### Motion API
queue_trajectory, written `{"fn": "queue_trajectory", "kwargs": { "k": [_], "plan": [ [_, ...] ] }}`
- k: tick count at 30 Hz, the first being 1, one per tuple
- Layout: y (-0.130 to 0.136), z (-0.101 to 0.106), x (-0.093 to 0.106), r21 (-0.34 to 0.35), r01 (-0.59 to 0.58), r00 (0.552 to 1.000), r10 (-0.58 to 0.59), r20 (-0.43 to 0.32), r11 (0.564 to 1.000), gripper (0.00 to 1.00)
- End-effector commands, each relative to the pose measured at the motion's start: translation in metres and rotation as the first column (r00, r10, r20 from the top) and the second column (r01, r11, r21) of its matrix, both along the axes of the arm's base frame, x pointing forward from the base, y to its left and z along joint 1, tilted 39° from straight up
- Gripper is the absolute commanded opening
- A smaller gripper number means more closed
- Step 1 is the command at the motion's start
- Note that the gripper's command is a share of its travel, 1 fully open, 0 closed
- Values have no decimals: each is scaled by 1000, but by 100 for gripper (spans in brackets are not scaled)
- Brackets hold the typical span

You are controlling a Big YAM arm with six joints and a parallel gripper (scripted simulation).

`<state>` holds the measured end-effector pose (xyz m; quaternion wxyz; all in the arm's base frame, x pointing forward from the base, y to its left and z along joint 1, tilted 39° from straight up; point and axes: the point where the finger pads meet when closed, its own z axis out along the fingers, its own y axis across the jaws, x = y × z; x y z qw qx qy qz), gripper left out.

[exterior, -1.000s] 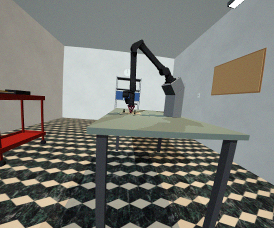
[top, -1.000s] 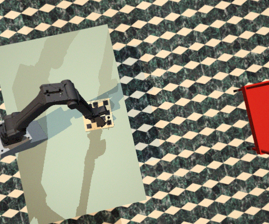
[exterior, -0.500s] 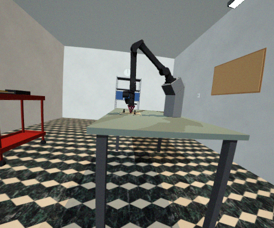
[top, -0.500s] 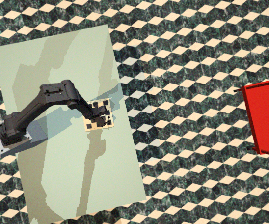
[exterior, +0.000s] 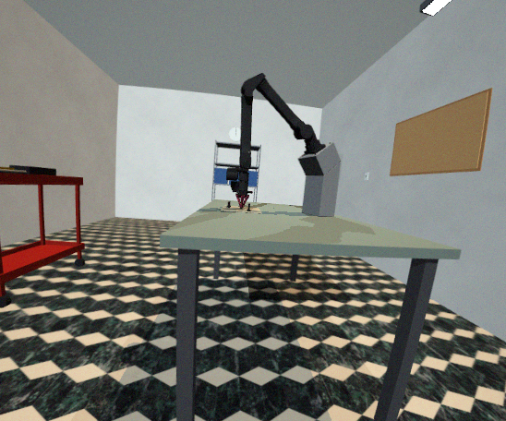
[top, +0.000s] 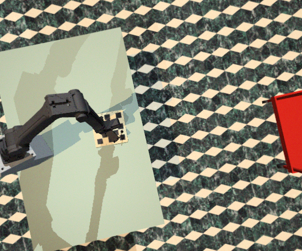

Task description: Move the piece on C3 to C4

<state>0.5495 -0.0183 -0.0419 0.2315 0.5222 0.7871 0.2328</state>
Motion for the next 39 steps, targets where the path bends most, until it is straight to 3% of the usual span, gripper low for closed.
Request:
{"fn": "queue_trajectory", "kwargs": {
  "k": [1,5,8,13,15,24,27,29,32,33,35,37,39],
  "plan": [
    [0,4,4,0,5,1000,-5,20,1000,0],
    [-1,17,4,-3,6,999,-6,38,1000,0],
    [-10,20,-7,-6,11,1000,-11,16,1000,0],
    [-13,45,-27,-7,7,1000,-7,19,1000,0],
    [-13,45,-27,-7,7,1000,-7,19,1000,0],
    [-19,86,-60,-8,8,1000,-7,19,1000,0],
    [-18,91,-59,-10,3,1000,-3,24,1000,0],
    [-14,74,-62,-4,-1,1000,1,-11,1000,0],
    [-14,73,-63,-2,2,1000,-2,-15,1000,0],
    [-15,88,-60,-6,2,1000,-2,18,1000,0],
    [-15,92,-57,-7,2,1000,-2,27,1000,0],
    [-17,90,-58,-11,0,1000,0,23,1000,0],
    [-27,74,-62,-29,-25,1000,25,0,999,0]
  ]
}}
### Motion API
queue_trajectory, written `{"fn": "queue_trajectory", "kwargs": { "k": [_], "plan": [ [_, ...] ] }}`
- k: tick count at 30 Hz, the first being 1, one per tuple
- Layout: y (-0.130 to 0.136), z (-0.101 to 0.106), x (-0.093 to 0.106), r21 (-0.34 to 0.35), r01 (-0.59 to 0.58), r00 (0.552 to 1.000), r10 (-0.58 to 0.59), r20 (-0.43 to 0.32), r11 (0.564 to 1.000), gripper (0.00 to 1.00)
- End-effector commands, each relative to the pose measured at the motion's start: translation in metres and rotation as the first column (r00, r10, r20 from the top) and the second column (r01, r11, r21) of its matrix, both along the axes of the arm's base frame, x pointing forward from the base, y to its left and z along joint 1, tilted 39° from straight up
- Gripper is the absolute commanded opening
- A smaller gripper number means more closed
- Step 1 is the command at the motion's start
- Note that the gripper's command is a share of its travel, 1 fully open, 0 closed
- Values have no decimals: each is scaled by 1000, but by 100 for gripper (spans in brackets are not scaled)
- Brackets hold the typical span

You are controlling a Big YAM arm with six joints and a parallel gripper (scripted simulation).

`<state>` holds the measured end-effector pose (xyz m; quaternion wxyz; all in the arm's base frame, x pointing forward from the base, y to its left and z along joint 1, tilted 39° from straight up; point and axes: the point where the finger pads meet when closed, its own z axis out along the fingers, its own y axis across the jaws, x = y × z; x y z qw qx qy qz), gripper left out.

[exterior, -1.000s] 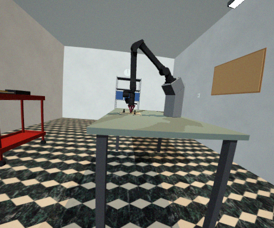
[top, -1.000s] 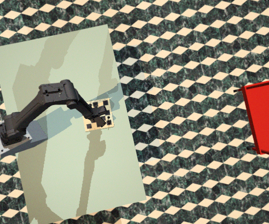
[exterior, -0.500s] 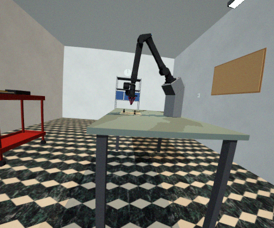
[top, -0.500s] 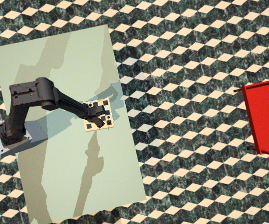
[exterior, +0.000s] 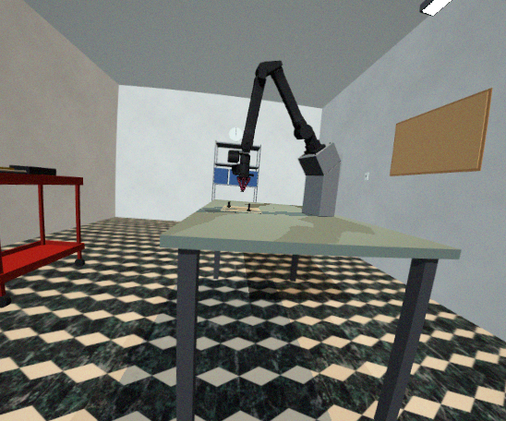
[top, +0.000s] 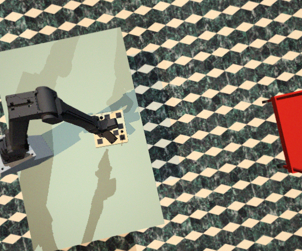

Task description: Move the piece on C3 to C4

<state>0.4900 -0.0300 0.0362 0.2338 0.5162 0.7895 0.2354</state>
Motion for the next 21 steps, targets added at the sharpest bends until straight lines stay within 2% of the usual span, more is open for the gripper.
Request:
{"fn": "queue_trajectory", "kwargs": {
  "k": [1,4,6,8,10,11,18,21],
  "plan": [
    [-21,-7,-4,-50,-41,999,41,0,998,0],
    [-39,-11,-7,-115,-119,993,121,15,986,0],
    [-42,-10,-5,-127,-129,991,133,21,984,0],
    [-44,8,0,-140,-124,990,133,56,982,0],
    [-44,8,0,-140,-124,990,133,56,982,0],
    [-30,8,2,-140,-151,986,160,57,979,0],
    [-42,7,0,-141,-128,989,136,54,982,0],
    [-39,-2,1,-133,-132,990,138,37,982,0]
  ]
}}
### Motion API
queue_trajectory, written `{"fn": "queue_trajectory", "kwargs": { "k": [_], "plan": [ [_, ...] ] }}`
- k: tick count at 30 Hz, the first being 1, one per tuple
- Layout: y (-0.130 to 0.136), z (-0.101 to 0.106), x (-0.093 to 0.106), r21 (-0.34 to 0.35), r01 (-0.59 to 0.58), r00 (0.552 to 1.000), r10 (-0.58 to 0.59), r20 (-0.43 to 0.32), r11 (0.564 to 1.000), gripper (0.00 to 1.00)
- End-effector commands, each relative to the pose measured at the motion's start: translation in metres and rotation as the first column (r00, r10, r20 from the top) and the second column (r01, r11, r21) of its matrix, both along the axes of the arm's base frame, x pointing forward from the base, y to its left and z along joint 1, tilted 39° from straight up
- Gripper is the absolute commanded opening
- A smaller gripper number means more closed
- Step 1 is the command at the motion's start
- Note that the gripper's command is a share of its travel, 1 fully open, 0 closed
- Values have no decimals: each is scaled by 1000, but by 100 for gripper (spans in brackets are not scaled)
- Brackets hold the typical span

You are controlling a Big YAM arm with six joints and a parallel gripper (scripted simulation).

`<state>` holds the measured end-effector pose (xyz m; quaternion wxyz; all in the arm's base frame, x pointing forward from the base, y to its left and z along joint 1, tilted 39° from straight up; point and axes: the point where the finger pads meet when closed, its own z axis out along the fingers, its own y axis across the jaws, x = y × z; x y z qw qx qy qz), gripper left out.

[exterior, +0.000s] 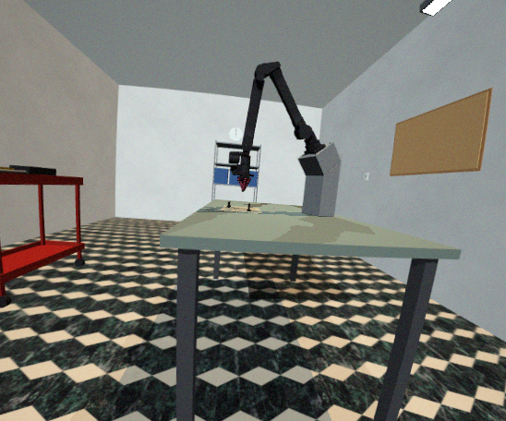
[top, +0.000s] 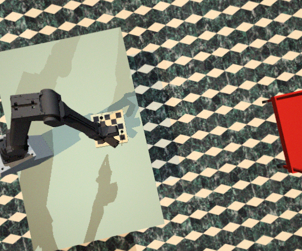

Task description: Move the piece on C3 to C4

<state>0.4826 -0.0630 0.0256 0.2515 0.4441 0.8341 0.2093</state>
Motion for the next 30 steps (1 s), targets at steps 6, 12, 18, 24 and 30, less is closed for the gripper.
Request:
{"fn": "queue_trajectory", "kwargs": {
  "k": [6,12,18,24,30],
  "plan": [
    [3,-1,14,-6,-4,1000,4,24,1000,0],
    [5,-18,25,-2,1,1000,-1,21,1000,0],
    [9,-43,41,-2,1,1000,-1,17,1000,0],
    [4,-57,51,0,16,1000,-16,17,1000,0],
    [14,-71,62,0,0,1000,0,17,1000,0]
  ]
}}
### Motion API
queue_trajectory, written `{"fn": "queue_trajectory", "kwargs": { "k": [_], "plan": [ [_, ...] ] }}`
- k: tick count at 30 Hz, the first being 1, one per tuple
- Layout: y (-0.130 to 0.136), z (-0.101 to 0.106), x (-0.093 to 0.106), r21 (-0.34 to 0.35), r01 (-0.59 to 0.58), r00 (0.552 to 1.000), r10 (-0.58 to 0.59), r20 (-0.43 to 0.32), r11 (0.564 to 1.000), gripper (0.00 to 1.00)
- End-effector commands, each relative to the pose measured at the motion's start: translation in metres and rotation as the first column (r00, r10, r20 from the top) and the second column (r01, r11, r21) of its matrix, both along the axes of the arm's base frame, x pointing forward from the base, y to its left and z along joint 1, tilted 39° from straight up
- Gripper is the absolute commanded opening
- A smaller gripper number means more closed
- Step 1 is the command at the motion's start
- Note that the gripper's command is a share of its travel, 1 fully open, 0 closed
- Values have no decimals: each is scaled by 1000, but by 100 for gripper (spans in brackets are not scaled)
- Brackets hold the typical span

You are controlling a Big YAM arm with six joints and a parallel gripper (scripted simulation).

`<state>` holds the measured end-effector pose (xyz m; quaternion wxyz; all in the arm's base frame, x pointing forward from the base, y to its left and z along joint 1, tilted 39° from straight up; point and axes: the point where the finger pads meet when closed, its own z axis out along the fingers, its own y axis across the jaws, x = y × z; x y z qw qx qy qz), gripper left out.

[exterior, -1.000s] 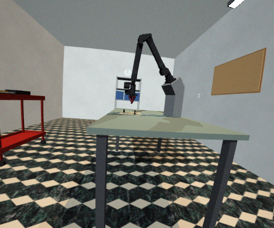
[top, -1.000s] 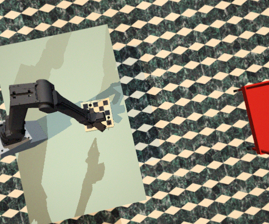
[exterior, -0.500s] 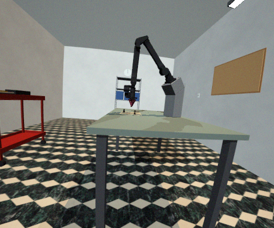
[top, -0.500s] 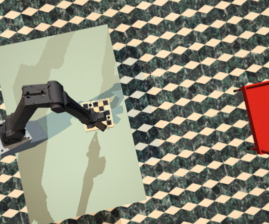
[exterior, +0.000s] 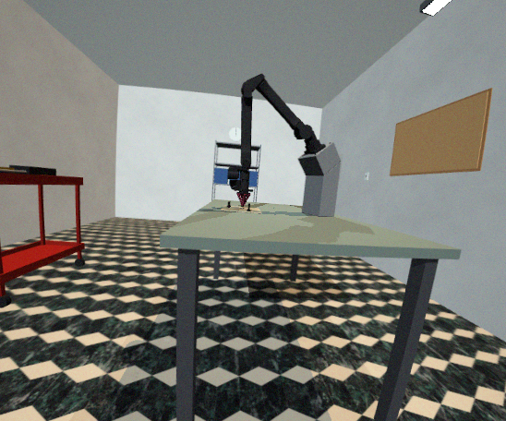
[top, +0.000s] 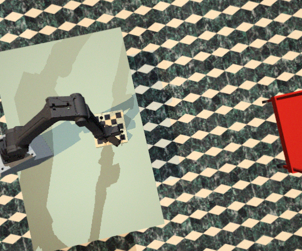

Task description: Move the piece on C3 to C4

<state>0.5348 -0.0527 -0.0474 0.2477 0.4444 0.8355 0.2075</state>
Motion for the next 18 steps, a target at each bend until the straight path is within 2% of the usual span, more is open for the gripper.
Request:
{"fn": "queue_trajectory", "kwargs": {
  "k": [1,2,4,18],
  "plan": [
    [2,1,11,-1,4,1000,-4,26,1000,0],
    [-1,0,11,-2,9,1000,-9,26,1000,0],
    [-3,16,15,-7,11,998,-10,56,1000,0],
    [-2,15,15,-7,9,998,-9,55,1000,0]
  ]
}}
